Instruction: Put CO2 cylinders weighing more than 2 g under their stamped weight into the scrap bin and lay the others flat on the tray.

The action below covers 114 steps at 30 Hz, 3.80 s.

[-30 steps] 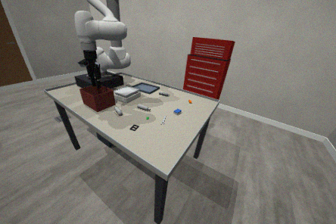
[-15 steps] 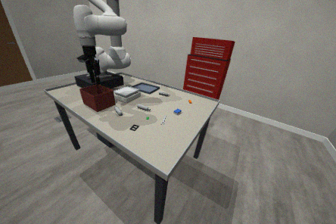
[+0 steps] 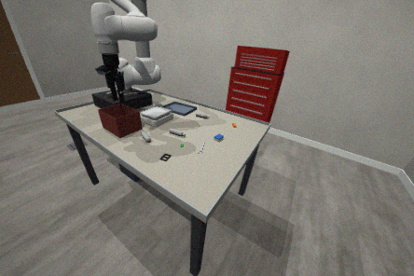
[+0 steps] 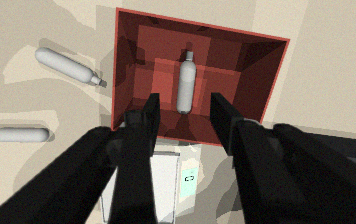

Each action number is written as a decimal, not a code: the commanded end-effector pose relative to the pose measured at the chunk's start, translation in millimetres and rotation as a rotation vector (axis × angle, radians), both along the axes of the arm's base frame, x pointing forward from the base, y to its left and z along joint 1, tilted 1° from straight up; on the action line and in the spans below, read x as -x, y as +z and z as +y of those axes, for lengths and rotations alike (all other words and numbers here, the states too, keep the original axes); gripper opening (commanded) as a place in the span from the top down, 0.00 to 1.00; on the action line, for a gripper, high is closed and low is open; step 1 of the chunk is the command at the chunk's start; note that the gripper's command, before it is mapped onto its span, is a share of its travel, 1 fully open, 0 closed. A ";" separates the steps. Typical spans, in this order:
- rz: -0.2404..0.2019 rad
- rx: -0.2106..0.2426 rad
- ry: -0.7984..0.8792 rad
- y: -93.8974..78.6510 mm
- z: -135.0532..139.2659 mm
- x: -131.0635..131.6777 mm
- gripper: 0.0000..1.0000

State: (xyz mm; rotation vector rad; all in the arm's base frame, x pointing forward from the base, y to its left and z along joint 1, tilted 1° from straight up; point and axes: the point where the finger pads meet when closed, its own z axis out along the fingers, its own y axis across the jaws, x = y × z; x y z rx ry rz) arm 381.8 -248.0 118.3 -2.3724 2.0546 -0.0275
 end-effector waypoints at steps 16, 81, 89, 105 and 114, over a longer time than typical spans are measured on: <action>0.007 0.010 1.082 1.9 4.6 -199.0 0.61; 0.007 0.014 1.084 -168.8 3.7 -200.3 0.90; 0.007 0.014 1.084 -156.8 3.2 -201.5 0.90; 0.006 0.015 1.085 -35.9 3.9 -200.3 0.90; 0.005 0.015 1.085 5.8 4.3 -199.5 0.90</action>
